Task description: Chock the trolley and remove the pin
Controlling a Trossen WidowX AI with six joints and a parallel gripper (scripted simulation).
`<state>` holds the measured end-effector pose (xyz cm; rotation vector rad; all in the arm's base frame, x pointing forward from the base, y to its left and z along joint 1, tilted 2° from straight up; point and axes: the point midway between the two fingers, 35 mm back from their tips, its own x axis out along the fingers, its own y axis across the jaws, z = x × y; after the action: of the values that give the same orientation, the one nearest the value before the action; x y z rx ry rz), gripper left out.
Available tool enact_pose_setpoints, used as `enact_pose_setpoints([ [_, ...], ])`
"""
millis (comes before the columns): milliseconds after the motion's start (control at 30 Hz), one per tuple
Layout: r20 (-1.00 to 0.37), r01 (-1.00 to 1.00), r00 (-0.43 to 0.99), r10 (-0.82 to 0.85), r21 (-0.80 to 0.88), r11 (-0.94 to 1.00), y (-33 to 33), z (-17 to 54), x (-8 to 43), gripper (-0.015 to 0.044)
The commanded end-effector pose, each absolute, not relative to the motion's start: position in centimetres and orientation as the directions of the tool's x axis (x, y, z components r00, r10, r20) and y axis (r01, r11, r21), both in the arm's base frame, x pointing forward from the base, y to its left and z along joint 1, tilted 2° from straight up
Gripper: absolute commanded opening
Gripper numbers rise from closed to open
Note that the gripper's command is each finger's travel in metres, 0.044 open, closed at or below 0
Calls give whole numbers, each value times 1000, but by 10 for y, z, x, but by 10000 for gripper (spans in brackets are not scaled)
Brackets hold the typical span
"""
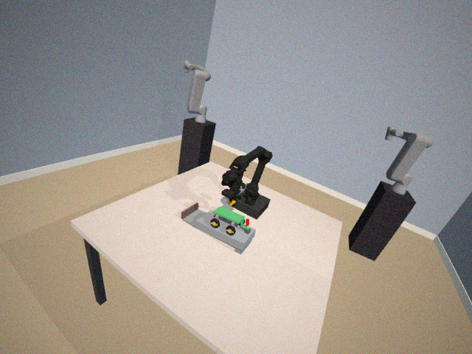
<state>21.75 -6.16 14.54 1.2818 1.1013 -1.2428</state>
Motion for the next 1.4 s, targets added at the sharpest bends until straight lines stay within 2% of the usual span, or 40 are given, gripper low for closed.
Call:
enact_pose_setpoints([
  [0,-998,994,58,-27,60,-88,-75,144,220,0],
  [733,-998,994,58,-36,61,-93,-162,140,231,0],
  [1033,-999,926,51,-15,53,-374,-163,140,232,0],
  [1367,-999,736,50,12,29,-676,-165,140,232,0],
])
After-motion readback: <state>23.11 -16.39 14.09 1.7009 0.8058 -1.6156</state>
